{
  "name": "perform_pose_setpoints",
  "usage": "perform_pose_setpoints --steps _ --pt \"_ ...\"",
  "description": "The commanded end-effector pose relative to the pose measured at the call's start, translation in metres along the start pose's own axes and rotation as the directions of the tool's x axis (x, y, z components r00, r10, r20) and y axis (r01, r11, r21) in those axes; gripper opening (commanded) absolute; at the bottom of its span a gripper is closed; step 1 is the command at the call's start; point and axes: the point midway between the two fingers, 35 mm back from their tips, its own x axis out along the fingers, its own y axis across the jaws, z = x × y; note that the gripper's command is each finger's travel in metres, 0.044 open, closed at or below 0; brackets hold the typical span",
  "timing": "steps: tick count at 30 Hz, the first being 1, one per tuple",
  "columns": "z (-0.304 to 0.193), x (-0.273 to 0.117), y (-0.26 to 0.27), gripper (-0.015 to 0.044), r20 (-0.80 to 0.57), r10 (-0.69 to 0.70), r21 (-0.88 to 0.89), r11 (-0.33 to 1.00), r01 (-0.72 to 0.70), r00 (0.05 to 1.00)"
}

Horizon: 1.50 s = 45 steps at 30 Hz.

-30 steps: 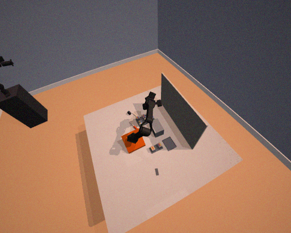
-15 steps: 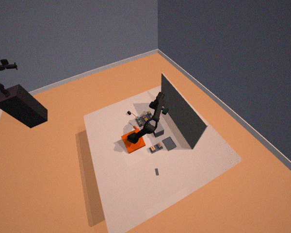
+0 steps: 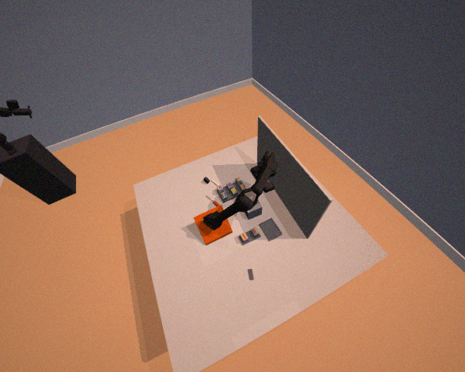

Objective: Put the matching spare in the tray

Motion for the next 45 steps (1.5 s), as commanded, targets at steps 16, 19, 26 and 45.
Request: perform_pose_setpoints --steps 16,19,26,45 --pt "0.001 0.058 -0.005 0.0440 -0.007 -0.015 0.043 0.999 0.015 1.000" --pt "0.001 0.058 -0.005 0.0440 -0.007 -0.015 0.043 0.999 0.015 1.000" --pt "0.001 0.068 -0.005 0.0440 -0.007 -0.015 0.043 0.999 0.016 1.000" --pt "-0.052 0.053 -0.111 0.0440 -0.009 -0.010 0.682 0.731 0.014 1.000"
